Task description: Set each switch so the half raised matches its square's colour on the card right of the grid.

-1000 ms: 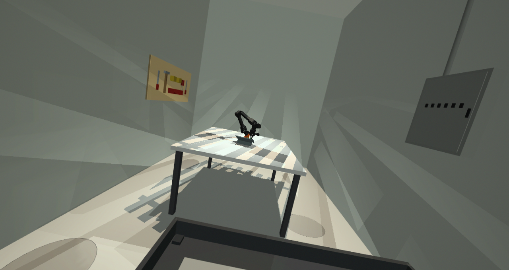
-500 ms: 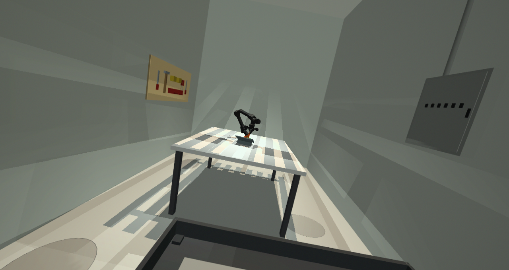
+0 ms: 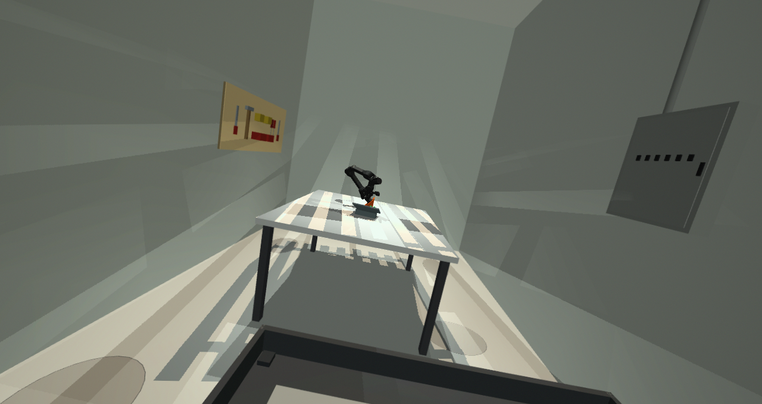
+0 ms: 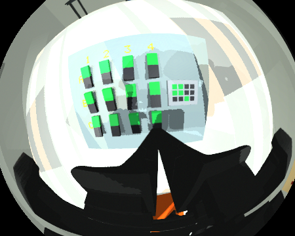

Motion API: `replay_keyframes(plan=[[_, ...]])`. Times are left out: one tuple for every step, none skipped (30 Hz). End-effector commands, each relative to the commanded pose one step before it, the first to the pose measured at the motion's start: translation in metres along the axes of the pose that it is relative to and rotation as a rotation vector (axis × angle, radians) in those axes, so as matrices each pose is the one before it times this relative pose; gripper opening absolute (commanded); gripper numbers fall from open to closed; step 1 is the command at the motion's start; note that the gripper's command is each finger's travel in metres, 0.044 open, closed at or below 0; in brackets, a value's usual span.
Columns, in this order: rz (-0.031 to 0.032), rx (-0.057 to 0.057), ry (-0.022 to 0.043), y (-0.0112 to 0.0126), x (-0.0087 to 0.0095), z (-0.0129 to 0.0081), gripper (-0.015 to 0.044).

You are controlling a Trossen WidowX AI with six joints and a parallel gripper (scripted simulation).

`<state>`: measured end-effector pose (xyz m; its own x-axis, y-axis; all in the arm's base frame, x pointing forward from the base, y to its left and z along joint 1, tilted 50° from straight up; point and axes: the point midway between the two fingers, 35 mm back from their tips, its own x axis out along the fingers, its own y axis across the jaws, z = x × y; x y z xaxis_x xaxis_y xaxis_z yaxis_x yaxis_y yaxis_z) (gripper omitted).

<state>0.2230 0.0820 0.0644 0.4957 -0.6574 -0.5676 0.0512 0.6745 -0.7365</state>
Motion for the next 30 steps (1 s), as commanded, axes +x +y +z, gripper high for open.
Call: replay_keyframes(plan=[[-0.01474,-0.008,0.02226,-0.00496,0.02226,-0.00396,0.0],[0.0,0.0,0.0,0.0,0.0,0.0,0.0],[0.0,0.0,0.0,0.0,0.0,0.0,0.0],[0.0,0.0,0.0,0.0,0.0,0.0,0.0],[0.0,0.0,0.0,0.0,0.0,0.0,0.0],[0.0,0.0,0.0,0.0,0.0,0.0,0.0],[0.0,0.0,0.0,0.0,0.0,0.0,0.0],[0.0,0.0,0.0,0.0,0.0,0.0,0.0],[0.0,0.0,0.0,0.0,0.0,0.0,0.0],[-0.00004,0.0,-0.00002,-0.00001,0.00079,0.00002,0.0],[-0.00018,0.0001,-0.00007,-0.00005,0.00238,0.00006,0.0],[-0.00047,0.0001,-0.00014,-0.00014,0.00355,0.00007,0.0],[-0.00045,0.0001,-0.00012,-0.00014,0.00235,0.00003,0.0],[-0.00017,0.0,-0.00004,-0.00005,0.00078,0.00001,0.0],[0.0,0.0,0.0,0.0,0.0,0.0,0.0],[0.00004,0.0,0.00001,0.00001,0.00026,0.00001,0.0],[0.00008,0.0,0.00001,0.00003,0.00054,0.00003,0.0],[0.00011,0.0,0.00001,0.00004,0.00075,0.00004,0.0],[0.00012,0.0,0.00001,0.00004,0.00097,0.00005,0.0],[0.00013,0.0,0.00001,0.00004,0.00121,0.00005,0.0],[0.00012,0.0,0.0,0.00004,0.00146,0.00006,0.0],[0.00008,0.0,-0.00002,0.00002,0.00162,0.00007,0.0],[0.00003,0.0,-0.00004,0.00001,0.00166,0.00006,0.0],[-0.00002,0.0,-0.00005,-0.00001,0.00166,0.00006,0.0],[-0.00008,0.0,-0.00007,-0.00003,0.00166,0.00005,0.0],[-0.0001,0.0,-0.00007,-0.00004,0.00135,0.00004,0.0],[-0.00008,0.0,-0.00004,-0.00003,0.00082,0.00002,0.0],[-0.00003,0.0,-0.00002,-0.00001,0.00027,0.00001,0.0],[0.0,0.0,0.0,0.0,0.0,0.0,0.0],[0.0,0.0,0.0,0.0,0.0,0.0,0.0]])
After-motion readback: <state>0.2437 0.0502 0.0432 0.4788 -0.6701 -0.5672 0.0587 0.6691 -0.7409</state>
